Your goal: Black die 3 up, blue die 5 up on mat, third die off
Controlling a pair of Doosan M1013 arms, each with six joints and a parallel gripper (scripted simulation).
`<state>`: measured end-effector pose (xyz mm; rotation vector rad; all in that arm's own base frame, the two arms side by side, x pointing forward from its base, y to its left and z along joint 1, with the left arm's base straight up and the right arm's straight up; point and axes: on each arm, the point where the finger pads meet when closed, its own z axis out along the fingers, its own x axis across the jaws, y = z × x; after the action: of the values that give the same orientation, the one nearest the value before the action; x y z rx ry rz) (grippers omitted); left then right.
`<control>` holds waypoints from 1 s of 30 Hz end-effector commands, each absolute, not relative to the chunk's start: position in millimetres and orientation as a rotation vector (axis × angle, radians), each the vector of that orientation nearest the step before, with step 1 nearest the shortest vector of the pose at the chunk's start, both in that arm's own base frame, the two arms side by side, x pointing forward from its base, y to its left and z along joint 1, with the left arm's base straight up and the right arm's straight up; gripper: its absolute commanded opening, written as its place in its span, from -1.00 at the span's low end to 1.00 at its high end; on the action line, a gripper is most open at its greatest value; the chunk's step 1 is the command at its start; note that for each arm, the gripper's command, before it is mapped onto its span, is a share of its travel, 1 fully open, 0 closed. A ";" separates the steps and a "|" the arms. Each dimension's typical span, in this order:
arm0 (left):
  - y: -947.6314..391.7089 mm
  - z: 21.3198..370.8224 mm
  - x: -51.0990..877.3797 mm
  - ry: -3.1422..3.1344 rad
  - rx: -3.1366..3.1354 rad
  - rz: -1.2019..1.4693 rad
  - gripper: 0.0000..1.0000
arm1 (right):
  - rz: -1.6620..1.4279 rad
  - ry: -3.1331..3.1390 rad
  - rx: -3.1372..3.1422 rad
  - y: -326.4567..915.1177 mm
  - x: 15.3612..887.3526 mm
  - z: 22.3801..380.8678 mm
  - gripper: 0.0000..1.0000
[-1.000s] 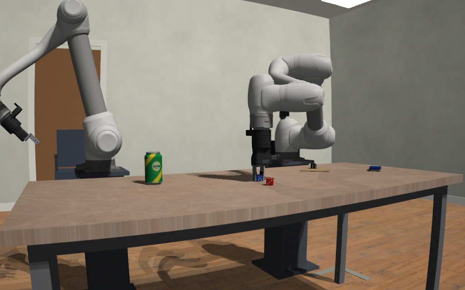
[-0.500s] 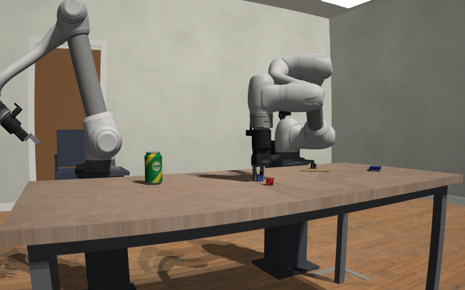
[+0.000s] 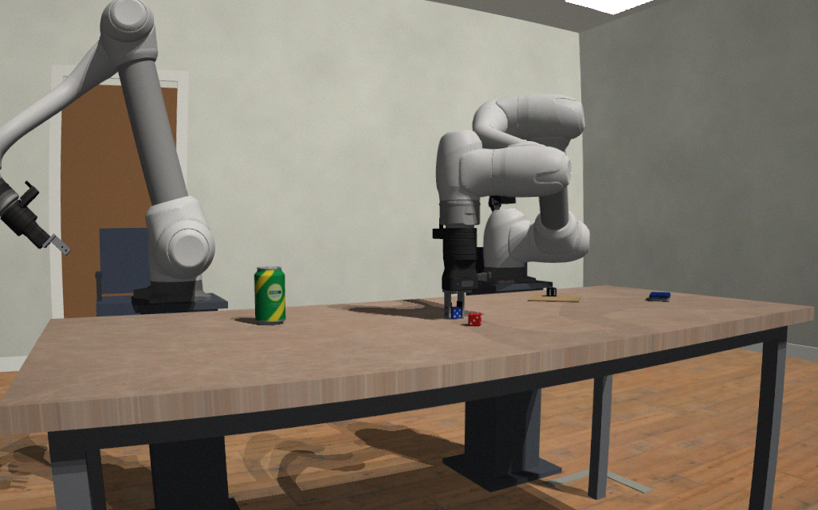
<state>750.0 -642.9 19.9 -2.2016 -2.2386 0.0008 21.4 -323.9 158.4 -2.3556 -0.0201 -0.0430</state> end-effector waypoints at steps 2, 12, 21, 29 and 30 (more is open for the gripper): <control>-643.1 28.2 750.4 -2.240 -2.203 0.000 -0.02 | -0.043 -0.020 -2.357 -324.1 21.5 158.8 1.00; -643.1 88.1 750.4 -2.240 -2.203 0.000 -0.02 | -0.043 -0.020 -2.357 -324.1 21.5 158.8 1.00; -643.1 121.0 750.4 -2.240 -2.203 0.000 -0.02 | -0.043 -0.020 -2.357 -324.1 21.5 158.8 1.00; -643.1 121.5 750.4 -2.240 -2.203 0.000 -0.02 | -0.043 -0.020 -2.357 -324.1 21.5 158.8 1.00; -643.1 121.5 750.4 -2.240 -2.203 0.000 -0.02 | -0.043 -0.020 -2.357 -324.1 21.5 158.8 1.00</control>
<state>750.1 -643.0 119.9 -2.2016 -2.2385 0.0009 21.4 -323.9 158.4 -2.3556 -0.0201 -0.0430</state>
